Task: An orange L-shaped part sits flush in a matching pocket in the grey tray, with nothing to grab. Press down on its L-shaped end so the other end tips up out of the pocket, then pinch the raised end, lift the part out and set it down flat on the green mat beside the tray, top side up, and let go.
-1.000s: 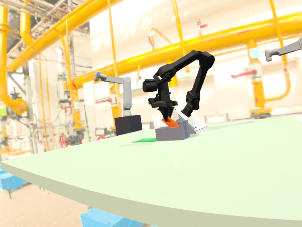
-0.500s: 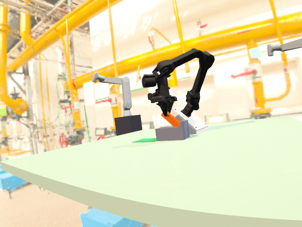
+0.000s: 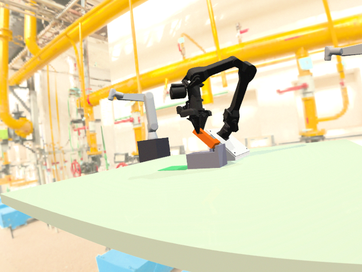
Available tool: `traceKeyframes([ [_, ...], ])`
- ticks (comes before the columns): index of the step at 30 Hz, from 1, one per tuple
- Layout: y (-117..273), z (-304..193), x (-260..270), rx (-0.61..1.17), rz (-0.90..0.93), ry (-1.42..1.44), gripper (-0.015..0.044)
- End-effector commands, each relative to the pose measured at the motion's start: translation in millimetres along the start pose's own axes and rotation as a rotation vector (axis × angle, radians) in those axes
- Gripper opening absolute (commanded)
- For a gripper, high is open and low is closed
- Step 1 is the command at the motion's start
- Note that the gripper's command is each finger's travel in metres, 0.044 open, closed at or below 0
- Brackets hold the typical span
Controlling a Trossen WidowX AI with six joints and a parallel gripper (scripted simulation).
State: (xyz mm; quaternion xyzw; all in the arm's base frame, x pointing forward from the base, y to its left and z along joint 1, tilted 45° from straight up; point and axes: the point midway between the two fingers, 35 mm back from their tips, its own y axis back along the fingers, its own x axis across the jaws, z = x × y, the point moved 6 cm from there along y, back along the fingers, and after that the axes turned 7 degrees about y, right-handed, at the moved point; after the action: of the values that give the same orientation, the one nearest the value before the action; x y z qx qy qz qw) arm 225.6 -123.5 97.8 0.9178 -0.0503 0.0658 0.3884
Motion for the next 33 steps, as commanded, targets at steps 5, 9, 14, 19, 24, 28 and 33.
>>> traceKeyframes([
  [5, 8, 0, 0, -0.010, 0.002, 0.006, 0.0000],
  [9, 11, 0, 0, -0.010, 0.002, 0.006, 0.0000],
  [14, 11, 7, -1, -0.010, 0.002, 0.006, 0.0000],
  [19, 9, 27, -5, -0.011, 0.002, 0.006, 0.0000],
  [24, 9, 51, -10, -0.013, 0.002, 0.007, 0.0000],
  [28, 9, 70, -14, -0.014, 0.002, 0.007, 0.0000],
  [33, 10, 93, -18, -0.015, 0.002, 0.007, 0.0000],
])
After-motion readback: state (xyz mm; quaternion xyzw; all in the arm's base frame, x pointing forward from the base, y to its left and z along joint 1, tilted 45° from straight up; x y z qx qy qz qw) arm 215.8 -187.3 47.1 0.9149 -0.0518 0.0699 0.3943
